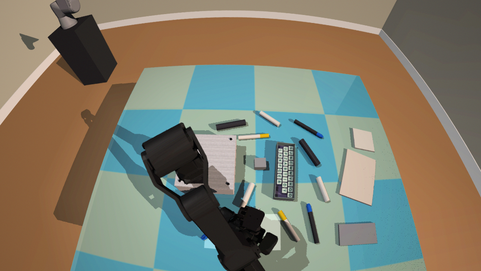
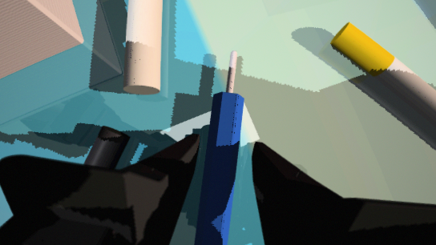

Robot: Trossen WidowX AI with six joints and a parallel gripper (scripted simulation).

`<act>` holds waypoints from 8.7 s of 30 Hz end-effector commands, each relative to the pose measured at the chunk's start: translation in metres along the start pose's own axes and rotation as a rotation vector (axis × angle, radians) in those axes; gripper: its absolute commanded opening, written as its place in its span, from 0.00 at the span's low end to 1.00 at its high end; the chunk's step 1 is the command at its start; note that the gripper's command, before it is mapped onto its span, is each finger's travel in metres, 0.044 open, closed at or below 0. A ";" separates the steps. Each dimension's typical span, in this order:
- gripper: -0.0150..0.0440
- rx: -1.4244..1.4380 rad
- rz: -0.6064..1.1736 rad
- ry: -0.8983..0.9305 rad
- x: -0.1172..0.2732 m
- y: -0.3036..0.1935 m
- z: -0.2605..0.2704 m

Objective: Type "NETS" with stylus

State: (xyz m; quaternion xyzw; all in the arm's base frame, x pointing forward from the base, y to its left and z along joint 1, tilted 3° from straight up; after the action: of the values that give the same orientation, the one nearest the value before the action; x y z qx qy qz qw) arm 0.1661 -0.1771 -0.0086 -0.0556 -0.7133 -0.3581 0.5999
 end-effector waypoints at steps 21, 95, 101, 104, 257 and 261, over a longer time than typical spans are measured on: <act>0.25 -0.002 -0.002 0.003 0.001 0.001 0.000; 0.25 -1.450 -0.107 0.313 -0.009 0.162 -0.039; 0.25 -1.618 -0.085 0.372 -0.014 0.178 -0.039; 0.25 -1.699 -0.069 0.403 -0.016 0.186 -0.039; 0.39 -2.697 0.447 0.754 -0.056 0.275 -0.016; 0.39 -2.697 0.447 0.754 -0.055 0.276 -0.016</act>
State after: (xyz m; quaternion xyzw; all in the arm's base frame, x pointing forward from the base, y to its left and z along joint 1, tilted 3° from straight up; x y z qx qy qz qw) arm 0.3340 0.0359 0.0594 -0.5889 0.3924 -0.6476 0.2826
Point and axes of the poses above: the point midway between the two fingers, 35 mm back from their tips, its own x axis back along the fingers, its own z axis across the jaws, y = z × x, the point moved 1 cm from there along x, back along the fingers, and after that the axes turned 2 degrees about -x, right-handed, at the moved point
